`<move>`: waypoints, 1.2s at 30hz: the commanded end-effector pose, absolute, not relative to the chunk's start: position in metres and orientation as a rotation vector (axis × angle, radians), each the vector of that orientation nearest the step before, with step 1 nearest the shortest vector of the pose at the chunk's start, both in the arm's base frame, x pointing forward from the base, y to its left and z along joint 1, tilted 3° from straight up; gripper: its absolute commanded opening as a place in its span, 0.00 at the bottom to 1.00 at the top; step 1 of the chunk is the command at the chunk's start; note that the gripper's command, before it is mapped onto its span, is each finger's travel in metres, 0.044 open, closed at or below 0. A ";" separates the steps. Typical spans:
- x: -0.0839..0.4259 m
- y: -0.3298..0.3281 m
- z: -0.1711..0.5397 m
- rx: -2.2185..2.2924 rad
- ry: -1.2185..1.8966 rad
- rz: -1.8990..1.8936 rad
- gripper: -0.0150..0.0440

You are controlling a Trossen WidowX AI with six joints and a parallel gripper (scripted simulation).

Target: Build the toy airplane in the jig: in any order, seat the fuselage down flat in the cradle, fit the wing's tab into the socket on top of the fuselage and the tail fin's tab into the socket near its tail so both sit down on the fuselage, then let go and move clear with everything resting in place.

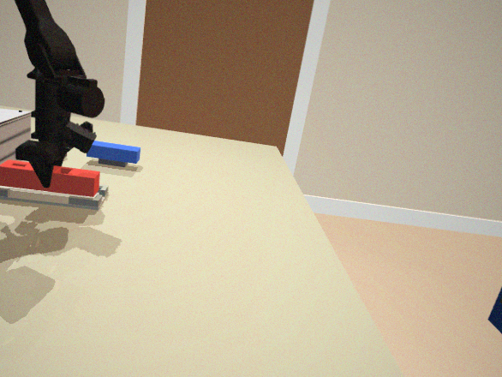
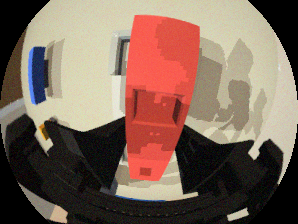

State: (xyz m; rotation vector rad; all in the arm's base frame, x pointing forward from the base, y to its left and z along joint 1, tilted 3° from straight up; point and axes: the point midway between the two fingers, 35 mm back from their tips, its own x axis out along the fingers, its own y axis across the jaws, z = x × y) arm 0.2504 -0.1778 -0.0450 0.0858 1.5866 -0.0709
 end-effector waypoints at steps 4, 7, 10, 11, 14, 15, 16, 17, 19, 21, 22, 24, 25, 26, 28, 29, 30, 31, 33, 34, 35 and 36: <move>0.251 -0.178 -0.045 0.085 1.586 -0.071 0.57; 0.251 -0.178 -0.045 0.085 1.586 -0.071 0.71; 0.251 -0.178 -0.045 0.085 1.586 -0.071 0.84; 0.251 -0.178 -0.045 0.085 1.586 -0.071 0.88; 0.251 -0.178 -0.045 0.085 1.586 -0.071 1.00; 0.251 -0.178 -0.045 0.085 1.586 -0.071 1.00; 0.251 -0.178 -0.045 0.085 1.586 -0.071 1.00; 0.251 -0.178 -0.045 0.085 1.586 -0.071 1.00; 0.251 -0.178 -0.045 0.085 1.586 -0.071 1.00; 0.252 -0.179 -0.034 0.085 1.586 -0.071 1.00; 0.254 -0.180 -0.020 0.084 1.586 -0.071 1.00; 0.256 -0.181 0.017 0.083 1.586 -0.071 1.00; 0.255 -0.181 0.035 0.082 1.587 -0.070 1.00; 0.254 -0.180 0.050 0.082 1.587 -0.070 1.00; 0.253 -0.179 0.062 0.081 1.587 -0.070 1.00; 0.253 -0.179 0.062 0.081 1.587 -0.070 1.00; 0.254 -0.180 0.062 0.081 1.587 -0.070 1.00; 0.256 -0.181 0.062 0.081 1.587 -0.070 1.00; 0.257 -0.182 0.062 0.081 1.587 -0.070 1.00; 0.257 -0.182 0.062 0.081 1.587 -0.070 1.00; 0.257 -0.182 0.062 0.081 1.587 -0.070 1.00; 0.257 -0.182 0.062 0.091 1.587 -0.080 1.00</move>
